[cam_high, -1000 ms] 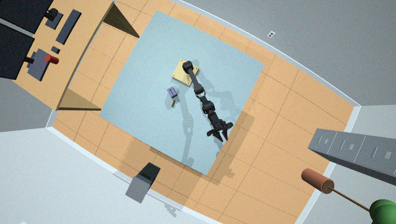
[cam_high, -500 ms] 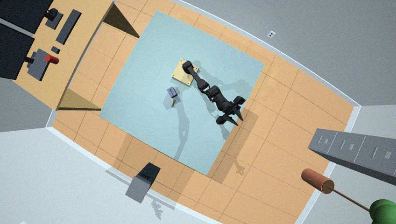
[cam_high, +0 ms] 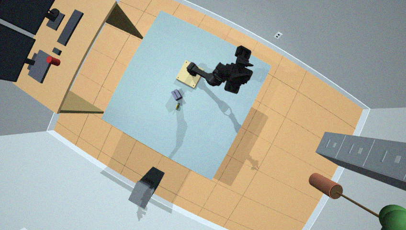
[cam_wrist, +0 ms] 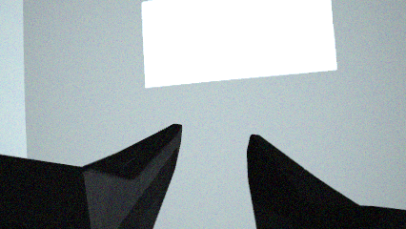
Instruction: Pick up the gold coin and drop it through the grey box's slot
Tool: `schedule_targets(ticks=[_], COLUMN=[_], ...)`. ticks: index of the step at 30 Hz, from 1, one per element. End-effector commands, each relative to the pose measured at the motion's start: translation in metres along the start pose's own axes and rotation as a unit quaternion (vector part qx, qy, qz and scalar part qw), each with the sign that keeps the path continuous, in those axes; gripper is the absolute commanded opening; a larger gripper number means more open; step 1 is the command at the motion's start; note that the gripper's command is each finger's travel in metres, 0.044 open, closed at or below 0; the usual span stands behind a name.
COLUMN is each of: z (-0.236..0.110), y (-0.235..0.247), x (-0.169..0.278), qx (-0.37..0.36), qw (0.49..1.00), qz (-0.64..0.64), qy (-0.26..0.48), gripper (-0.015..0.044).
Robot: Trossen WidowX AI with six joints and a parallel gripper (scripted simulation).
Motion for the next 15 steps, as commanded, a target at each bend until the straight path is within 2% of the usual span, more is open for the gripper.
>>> schedule_targets(ticks=[1,8,15], z=[-0.001,-0.021,-0.063], y=[-0.035,-0.084,-0.097], x=[0.049,0.15,0.256], qx=[0.031,0.079,0.096], qw=[0.997,0.974,0.925], qz=[0.021,0.078,0.137], qy=[0.066,0.2,0.342], gripper=[0.0161,0.0161,0.0161])
Point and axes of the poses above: the point midway between the two fingers, 35 mm back from their tips, its own z axis out along the fingers, its own y axis across the jaws, x = y × z, the point moved 2 cm from there along -z, back along the fingers, and after that the axes turned 4 degrees about -z, right-handed, at the moved point
